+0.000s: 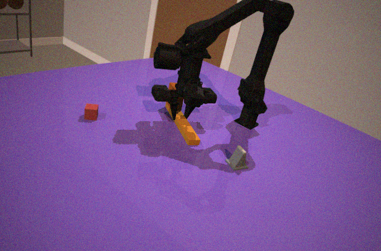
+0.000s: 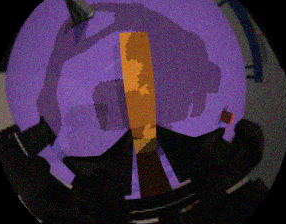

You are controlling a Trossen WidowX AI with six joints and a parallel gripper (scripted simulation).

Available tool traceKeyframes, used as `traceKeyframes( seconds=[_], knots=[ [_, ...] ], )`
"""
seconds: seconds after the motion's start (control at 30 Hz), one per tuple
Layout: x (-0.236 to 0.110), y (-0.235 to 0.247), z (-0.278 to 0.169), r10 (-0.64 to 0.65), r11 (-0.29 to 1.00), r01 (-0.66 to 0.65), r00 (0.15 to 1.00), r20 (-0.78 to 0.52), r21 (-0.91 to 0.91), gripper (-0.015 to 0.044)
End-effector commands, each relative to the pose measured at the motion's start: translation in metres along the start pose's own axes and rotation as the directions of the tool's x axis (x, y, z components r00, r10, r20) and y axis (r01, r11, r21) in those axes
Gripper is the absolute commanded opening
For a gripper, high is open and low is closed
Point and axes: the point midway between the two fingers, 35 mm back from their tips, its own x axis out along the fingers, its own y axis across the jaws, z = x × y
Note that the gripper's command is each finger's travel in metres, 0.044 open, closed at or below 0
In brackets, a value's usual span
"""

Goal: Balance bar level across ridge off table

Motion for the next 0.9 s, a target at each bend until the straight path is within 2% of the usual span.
traceKeyframes(
  seconds=[0.0,0.1,0.23,0.87],
  knots=[
    [0.000,0.000,0.000,0.000,1.000,0.000,1.000,0.000,0.000,0.0111],
    [0.000,0.000,0.000,0.000,1.000,0.000,1.000,0.000,0.000,0.0091],
    [-0.006,-0.001,0.000,0.000,1.000,0.000,1.000,0.000,0.000,0.0000],
    [-0.054,-0.005,0.000,-0.001,1.000,0.001,1.000,0.002,-0.001,0.0000]
  ],
)
